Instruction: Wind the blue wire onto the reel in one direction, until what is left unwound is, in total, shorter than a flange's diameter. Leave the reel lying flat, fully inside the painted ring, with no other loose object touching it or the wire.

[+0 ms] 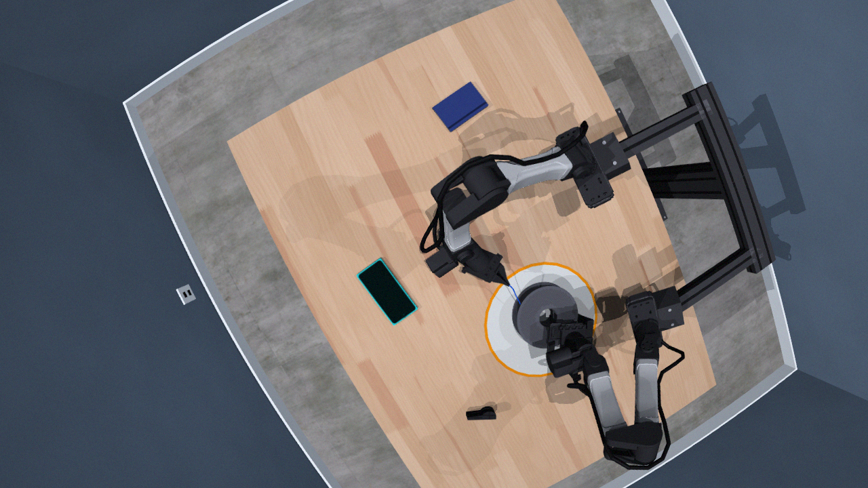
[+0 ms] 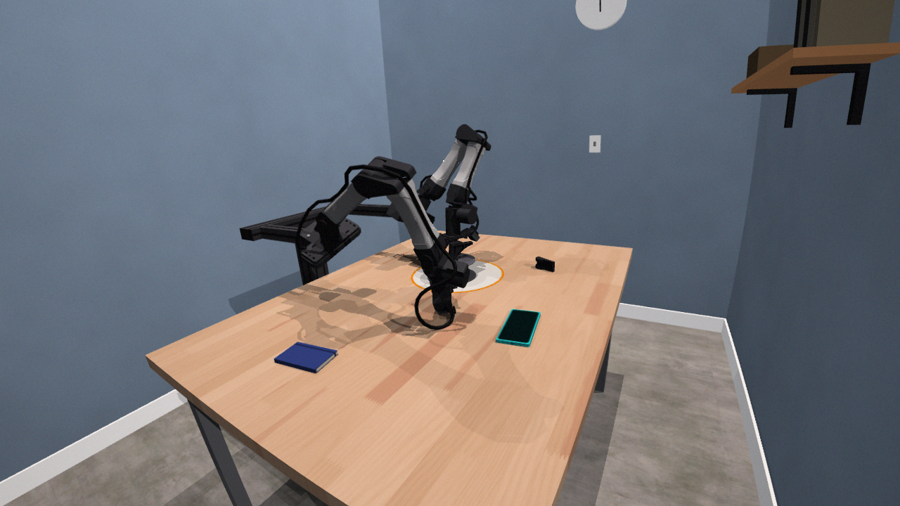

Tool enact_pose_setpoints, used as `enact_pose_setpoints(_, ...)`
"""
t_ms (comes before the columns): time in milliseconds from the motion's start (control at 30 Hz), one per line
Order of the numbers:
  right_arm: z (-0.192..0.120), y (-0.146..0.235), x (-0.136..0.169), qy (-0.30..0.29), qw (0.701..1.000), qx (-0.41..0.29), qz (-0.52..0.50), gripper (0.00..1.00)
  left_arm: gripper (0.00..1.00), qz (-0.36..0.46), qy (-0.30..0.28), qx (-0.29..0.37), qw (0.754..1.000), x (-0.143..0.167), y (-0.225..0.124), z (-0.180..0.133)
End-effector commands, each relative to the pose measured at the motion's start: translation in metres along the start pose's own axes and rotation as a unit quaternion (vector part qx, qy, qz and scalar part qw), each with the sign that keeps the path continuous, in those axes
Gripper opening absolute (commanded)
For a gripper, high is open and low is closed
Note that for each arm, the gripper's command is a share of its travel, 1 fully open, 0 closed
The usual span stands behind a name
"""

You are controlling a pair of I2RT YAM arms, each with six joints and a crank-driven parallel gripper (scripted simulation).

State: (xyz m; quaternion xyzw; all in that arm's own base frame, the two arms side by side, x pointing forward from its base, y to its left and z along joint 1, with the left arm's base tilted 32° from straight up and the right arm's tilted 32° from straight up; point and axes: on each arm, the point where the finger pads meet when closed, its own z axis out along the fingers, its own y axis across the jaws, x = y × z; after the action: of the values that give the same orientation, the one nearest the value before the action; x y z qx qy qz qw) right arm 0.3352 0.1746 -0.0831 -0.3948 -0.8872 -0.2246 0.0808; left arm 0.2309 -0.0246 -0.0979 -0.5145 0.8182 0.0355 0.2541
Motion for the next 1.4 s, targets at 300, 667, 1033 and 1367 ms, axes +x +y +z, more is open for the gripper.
enact_pose_setpoints(300, 0.028, -0.057, -0.055, -0.019, 0.999, 0.015, 0.026, 0.00, 0.97, -0.022, -0.025, -0.001, 0.999, -0.003, 0.002, -0.053)
enact_pose_setpoints(667, 0.031, -0.056, -0.054, -0.012, 1.000, 0.016, 0.019, 0.00, 0.97, 0.158, -0.024, -0.005, 0.987, -0.008, -0.024, -0.042)
enact_pose_setpoints(1033, 0.034, -0.053, -0.053, -0.012, 1.000, 0.016, 0.017, 0.00, 0.97, 0.448, -0.034, -0.002, 0.893, -0.035, -0.056, -0.039)
enact_pose_setpoints(1367, 0.037, -0.049, -0.051, -0.012, 1.000, 0.016, 0.021, 0.00, 0.97, 0.674, -0.030, -0.011, 0.738, -0.051, -0.074, -0.040)
